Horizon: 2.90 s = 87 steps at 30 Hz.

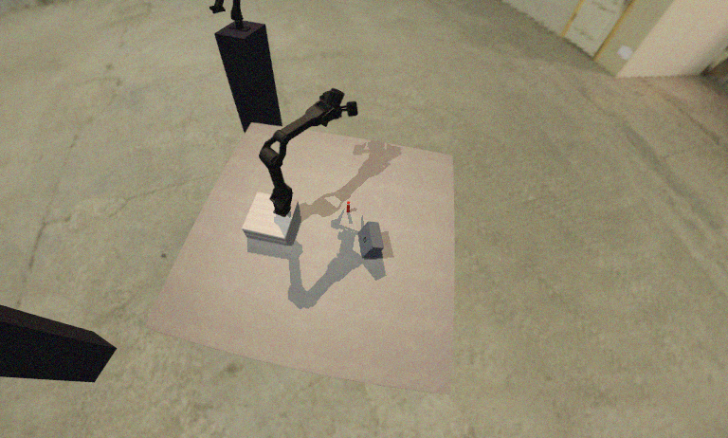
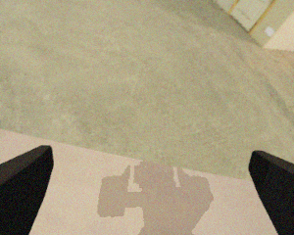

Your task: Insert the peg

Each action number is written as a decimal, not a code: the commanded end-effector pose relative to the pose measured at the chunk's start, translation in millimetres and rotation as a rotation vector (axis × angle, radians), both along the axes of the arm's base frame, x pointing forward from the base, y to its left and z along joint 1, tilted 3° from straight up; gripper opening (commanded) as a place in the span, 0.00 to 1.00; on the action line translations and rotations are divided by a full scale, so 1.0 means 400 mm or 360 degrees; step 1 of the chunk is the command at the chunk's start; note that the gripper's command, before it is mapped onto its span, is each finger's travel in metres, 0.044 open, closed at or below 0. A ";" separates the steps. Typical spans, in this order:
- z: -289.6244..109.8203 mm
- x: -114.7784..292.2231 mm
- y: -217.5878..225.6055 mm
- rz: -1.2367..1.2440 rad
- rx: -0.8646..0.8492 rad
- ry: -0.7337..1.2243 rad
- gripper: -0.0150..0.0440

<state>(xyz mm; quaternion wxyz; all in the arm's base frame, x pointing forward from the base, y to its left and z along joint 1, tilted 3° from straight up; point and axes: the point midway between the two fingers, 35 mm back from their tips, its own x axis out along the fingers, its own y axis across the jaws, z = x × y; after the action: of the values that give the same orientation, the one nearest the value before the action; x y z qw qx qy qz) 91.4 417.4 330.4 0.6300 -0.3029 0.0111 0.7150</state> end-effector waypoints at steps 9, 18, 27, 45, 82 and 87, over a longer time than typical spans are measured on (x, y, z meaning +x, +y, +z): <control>-0.186 0.167 -0.069 -0.0542 -0.0345 0.0396 1.00; -0.310 0.273 -0.159 -0.0985 -0.0554 0.0685 1.00; -0.431 0.354 -0.273 -0.1477 -0.0743 0.0983 1.00; -0.611 0.434 -0.532 -0.2441 -0.1015 0.1455 1.00; -0.747 0.455 -0.615 -0.2727 -0.1080 0.1568 1.00; -0.767 0.456 -0.616 -0.2727 -0.1080 0.1568 1.00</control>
<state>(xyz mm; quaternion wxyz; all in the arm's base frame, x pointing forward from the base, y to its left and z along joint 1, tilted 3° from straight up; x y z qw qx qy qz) 274.8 172.9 30.9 0.7357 -0.0260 0.6759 0.0352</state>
